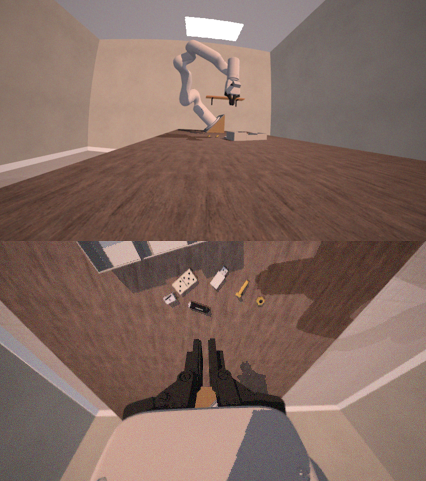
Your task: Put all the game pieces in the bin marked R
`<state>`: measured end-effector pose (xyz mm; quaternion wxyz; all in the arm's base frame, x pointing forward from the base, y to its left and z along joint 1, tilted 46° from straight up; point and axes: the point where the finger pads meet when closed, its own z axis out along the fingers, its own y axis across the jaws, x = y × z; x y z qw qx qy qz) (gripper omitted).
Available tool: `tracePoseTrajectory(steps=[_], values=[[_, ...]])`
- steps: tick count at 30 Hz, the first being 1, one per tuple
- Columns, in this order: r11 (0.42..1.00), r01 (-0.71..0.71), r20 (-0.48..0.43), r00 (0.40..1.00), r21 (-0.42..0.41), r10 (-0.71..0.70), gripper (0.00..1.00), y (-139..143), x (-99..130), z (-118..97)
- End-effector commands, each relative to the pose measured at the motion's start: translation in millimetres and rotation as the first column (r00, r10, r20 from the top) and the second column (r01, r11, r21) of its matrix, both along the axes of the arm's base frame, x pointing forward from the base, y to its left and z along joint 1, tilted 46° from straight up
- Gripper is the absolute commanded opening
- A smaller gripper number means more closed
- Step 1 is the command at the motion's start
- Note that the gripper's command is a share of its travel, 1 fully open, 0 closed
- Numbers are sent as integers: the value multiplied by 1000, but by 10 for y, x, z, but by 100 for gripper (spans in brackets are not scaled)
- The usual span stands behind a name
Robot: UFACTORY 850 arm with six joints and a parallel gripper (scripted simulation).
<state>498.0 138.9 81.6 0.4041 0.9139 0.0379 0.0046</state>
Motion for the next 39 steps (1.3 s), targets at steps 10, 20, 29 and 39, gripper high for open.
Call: tracePoseTrajectory(steps=[10,20,29,39], values=[[996,88,68,994,30,-90,7,-539,-6,308],[998,55,32,998,27,-55,7,-561,49,250],[990,-141,-176,974,30,144,7,-715,438,-157],[987,-157,-194,968,32,160,7,-934,994,-738]])
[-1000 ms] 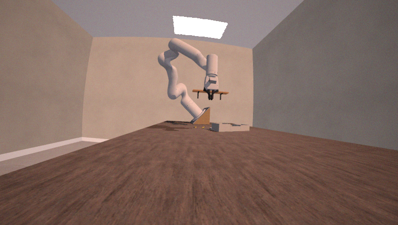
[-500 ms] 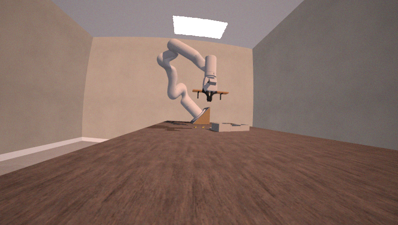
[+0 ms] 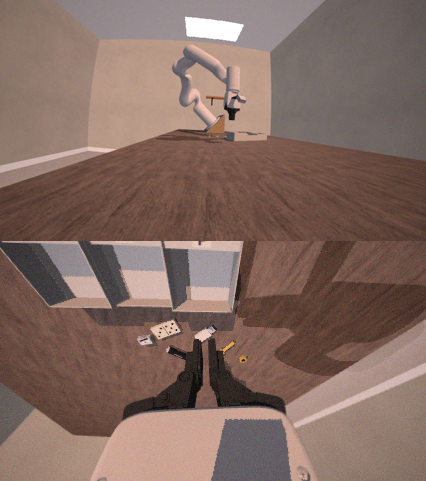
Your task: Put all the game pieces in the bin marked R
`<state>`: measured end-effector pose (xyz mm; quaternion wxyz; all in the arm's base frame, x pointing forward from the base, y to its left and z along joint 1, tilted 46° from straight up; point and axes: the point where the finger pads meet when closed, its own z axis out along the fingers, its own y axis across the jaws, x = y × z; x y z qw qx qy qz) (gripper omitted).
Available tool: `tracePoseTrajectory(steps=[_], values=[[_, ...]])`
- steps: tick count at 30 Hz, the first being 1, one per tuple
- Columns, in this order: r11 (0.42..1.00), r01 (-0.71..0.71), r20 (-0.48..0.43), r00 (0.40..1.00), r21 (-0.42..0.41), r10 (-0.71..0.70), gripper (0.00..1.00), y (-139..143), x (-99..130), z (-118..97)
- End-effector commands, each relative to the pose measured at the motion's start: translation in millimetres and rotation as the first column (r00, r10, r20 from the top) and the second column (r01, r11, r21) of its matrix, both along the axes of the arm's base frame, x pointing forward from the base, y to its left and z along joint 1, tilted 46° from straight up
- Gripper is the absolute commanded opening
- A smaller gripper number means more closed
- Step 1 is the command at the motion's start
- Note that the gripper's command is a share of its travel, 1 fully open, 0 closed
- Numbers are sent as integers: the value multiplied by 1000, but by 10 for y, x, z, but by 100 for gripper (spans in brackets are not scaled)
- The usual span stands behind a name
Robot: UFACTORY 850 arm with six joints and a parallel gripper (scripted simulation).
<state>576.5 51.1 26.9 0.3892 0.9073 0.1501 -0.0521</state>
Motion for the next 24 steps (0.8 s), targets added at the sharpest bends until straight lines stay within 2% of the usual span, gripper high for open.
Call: tracePoseTrajectory(steps=[1,2,6,12,24], values=[[1000,0,-2,1000,-1,0,7,-56,209,-190],[1000,0,-2,1000,-1,0,7,-56,209,-190],[1000,0,-2,1000,-1,0,7,-139,421,-412],[1000,0,-2,1000,-1,0,7,-139,421,-412],[1000,0,-2,1000,-1,0,7,-332,426,-596]])
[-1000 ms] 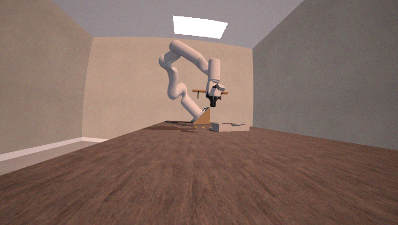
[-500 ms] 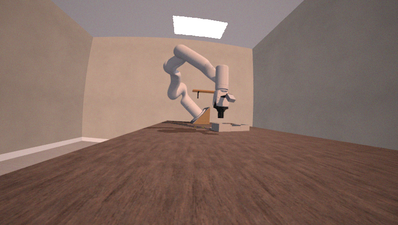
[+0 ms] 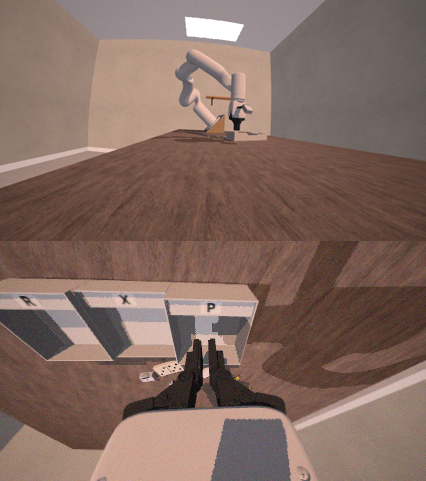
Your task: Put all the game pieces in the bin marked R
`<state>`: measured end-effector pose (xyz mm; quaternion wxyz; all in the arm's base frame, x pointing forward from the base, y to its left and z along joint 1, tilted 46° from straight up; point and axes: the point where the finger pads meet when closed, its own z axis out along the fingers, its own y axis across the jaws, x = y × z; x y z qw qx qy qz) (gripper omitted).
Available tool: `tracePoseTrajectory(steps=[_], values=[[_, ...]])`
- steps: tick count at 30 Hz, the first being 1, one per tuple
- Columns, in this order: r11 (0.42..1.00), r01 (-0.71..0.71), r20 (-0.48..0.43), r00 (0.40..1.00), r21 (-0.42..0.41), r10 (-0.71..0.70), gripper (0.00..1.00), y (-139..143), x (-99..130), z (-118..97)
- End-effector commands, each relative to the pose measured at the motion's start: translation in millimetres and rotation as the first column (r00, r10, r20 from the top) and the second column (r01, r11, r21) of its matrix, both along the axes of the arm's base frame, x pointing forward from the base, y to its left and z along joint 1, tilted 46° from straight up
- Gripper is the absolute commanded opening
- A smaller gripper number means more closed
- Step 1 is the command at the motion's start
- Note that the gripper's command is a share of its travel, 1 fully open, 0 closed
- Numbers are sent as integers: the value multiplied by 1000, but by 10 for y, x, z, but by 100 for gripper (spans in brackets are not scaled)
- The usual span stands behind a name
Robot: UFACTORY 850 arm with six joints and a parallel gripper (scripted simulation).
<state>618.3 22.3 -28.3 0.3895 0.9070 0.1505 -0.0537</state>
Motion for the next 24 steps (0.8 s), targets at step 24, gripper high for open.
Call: tracePoseTrajectory(steps=[24], values=[[1000,-1,1,1000,0,1,7,-281,15,-270]])
